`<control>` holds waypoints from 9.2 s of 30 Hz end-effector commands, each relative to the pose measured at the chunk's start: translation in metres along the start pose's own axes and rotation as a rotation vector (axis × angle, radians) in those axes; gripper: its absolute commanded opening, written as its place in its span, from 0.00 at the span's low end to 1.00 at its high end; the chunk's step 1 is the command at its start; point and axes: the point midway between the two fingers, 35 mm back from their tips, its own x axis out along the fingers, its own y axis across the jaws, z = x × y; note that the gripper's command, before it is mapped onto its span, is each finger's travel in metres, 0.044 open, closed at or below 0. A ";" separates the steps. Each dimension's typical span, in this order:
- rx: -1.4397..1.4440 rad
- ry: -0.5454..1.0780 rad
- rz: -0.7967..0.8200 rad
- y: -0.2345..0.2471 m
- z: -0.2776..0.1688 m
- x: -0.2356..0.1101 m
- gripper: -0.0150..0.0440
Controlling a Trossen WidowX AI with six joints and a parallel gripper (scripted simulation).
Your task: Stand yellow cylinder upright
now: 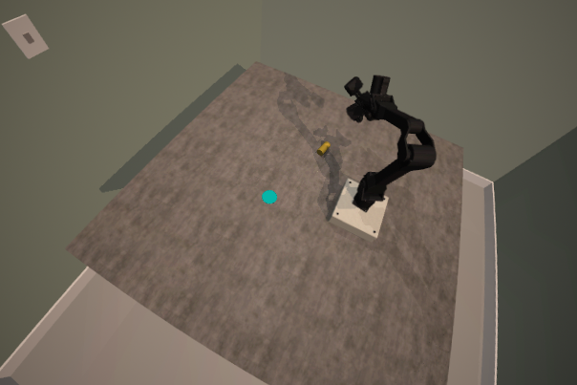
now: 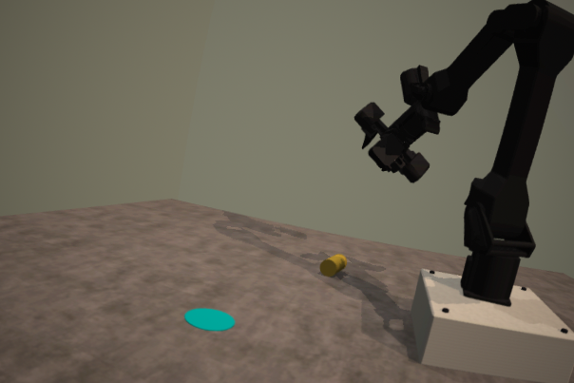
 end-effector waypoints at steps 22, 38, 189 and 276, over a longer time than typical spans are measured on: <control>-0.031 -0.770 0.732 0.004 0.178 -0.046 0.78; -0.031 -0.770 0.732 0.071 0.247 0.007 0.78; 0.137 -0.730 0.792 -0.114 0.392 -0.222 0.43; 0.601 -1.110 0.814 -0.137 0.473 -0.210 0.43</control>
